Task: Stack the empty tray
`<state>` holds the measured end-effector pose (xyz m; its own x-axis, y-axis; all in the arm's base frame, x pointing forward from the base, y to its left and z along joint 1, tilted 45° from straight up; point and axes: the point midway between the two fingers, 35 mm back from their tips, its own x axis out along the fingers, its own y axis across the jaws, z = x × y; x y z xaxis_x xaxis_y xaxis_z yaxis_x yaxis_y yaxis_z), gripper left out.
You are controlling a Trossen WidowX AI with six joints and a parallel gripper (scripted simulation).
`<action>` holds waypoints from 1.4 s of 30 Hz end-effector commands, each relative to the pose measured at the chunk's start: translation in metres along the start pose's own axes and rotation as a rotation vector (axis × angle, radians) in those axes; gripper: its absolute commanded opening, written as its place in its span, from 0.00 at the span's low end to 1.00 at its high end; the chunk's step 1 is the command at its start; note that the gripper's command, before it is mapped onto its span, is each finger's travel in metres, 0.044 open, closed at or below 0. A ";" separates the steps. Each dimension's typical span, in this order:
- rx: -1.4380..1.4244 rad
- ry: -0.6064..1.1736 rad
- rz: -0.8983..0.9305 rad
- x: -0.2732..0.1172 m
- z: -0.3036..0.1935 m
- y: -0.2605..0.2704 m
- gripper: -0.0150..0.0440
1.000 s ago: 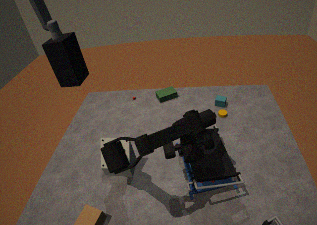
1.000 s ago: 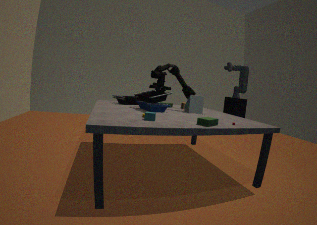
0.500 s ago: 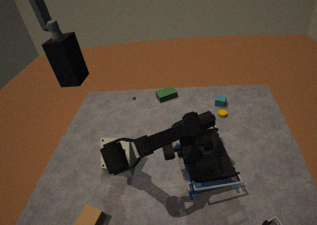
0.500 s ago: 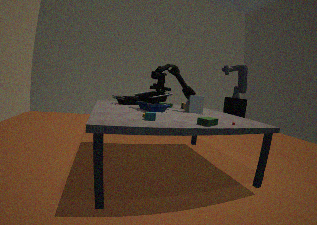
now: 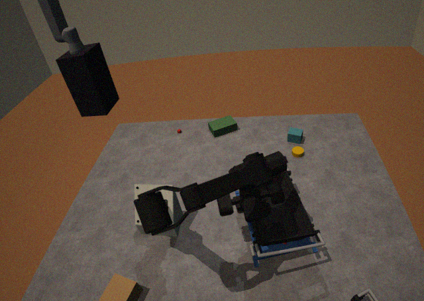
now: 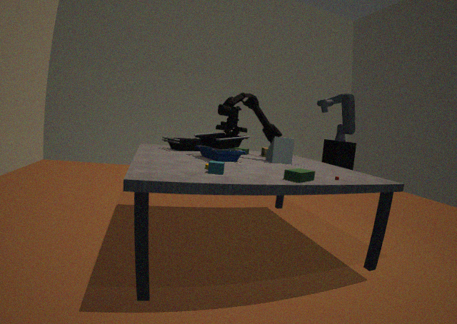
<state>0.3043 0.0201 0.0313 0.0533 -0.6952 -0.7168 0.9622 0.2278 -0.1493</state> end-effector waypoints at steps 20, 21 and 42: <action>0.004 0.001 -0.016 0.015 0.003 -0.005 0.25; 0.004 0.001 -0.016 0.015 0.003 -0.005 0.25; 0.004 0.001 -0.016 0.015 0.003 -0.005 0.43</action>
<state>0.3023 0.0117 0.0236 0.0531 -0.6952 -0.7168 0.9624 0.2272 -0.1491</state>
